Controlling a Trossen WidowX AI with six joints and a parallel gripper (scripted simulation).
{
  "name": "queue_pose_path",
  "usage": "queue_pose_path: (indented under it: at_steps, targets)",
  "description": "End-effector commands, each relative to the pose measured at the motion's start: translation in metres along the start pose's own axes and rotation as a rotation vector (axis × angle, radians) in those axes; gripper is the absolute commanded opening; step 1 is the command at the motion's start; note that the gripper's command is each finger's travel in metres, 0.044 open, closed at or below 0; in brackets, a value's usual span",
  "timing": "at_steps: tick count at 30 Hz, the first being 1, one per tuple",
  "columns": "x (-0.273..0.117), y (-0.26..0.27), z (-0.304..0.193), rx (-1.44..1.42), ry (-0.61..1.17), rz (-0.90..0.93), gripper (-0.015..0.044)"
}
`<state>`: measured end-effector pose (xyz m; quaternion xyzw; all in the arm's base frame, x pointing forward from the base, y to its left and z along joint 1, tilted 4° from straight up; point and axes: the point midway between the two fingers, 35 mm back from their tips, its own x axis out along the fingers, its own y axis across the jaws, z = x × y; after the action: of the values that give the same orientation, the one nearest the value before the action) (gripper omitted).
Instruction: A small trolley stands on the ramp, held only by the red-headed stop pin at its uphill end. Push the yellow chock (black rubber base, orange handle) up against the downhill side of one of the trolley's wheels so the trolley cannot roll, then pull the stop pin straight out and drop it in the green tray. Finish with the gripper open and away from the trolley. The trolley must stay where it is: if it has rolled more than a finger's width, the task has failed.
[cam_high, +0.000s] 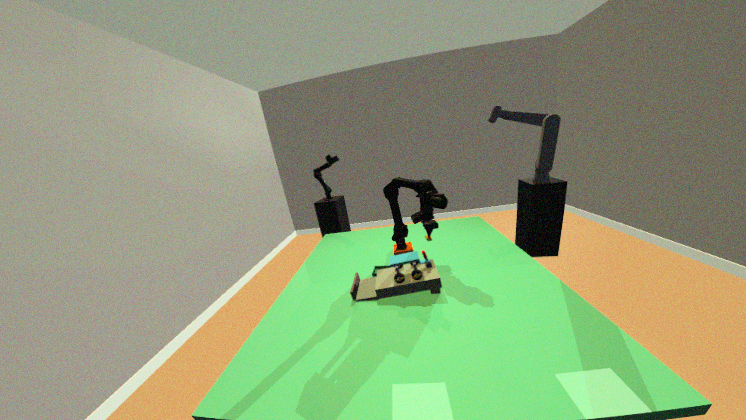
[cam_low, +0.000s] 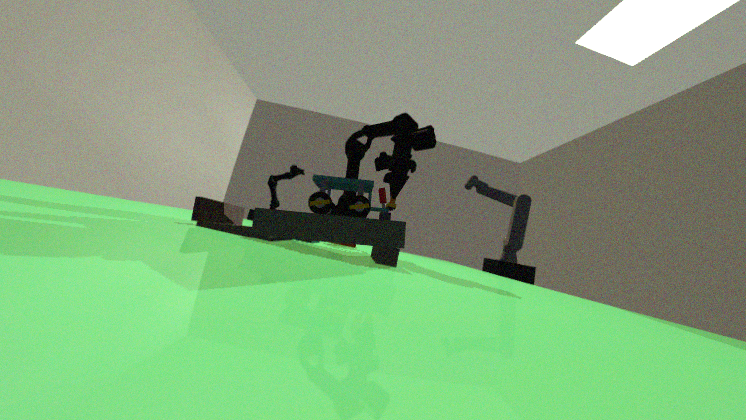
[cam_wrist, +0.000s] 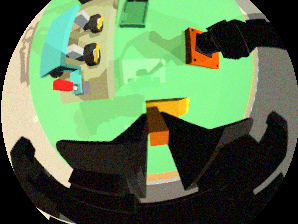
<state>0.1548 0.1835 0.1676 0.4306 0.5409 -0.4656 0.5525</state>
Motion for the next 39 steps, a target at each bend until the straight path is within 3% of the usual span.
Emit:
queue_pose_path:
  at_steps: [1, 39]
  targets:
    - [0.0, 0.0, 0.001, 0.037, -0.005, 0.0, 0.0]
    - [0.01, 0.032, 0.131, 0.038, -0.018, 0.004, 0.0]
